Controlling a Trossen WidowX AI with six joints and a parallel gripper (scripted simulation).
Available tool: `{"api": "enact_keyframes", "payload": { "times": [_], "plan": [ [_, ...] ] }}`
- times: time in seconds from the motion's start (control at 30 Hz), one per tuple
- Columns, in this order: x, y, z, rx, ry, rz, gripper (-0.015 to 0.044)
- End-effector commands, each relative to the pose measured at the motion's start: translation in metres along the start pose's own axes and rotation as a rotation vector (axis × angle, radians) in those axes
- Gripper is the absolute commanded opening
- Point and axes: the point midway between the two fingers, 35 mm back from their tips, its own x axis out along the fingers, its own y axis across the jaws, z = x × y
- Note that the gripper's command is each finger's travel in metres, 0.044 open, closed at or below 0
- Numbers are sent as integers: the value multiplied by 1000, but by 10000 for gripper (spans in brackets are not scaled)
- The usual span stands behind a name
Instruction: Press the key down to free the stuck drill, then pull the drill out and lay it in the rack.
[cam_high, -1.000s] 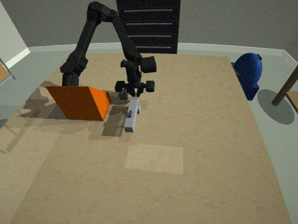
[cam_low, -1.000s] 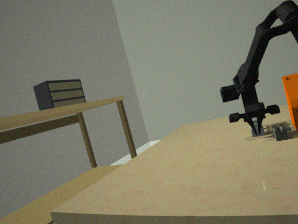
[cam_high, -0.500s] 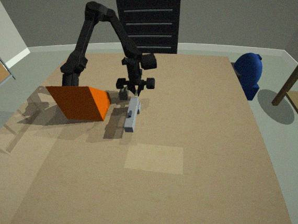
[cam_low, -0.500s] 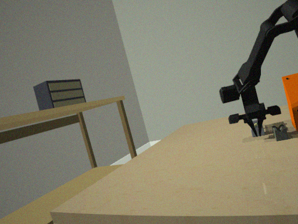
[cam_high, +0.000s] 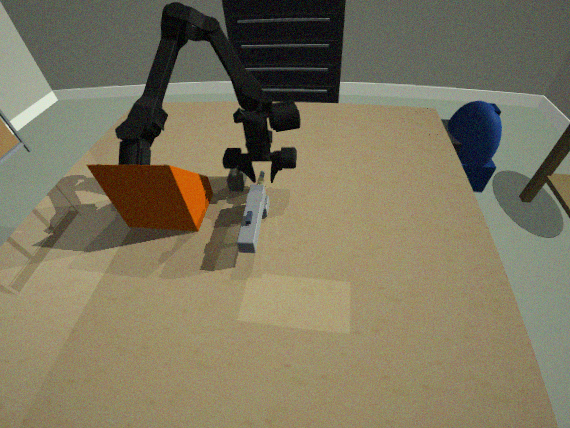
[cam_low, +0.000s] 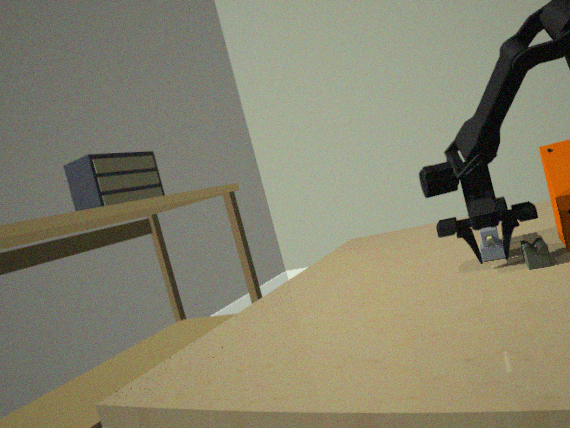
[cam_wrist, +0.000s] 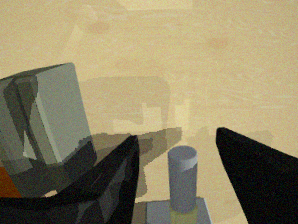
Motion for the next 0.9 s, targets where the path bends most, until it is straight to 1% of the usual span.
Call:
{"api": "enact_keyframes", "payload": {
  "times": [0.0,0.17,0.87],
  "plan": [
    [0,1,-1,-1,1,2,315],
    [1,0,-4,1,5,0,440],
    [4,0,-13,1,6,0,440]
  ]
}}
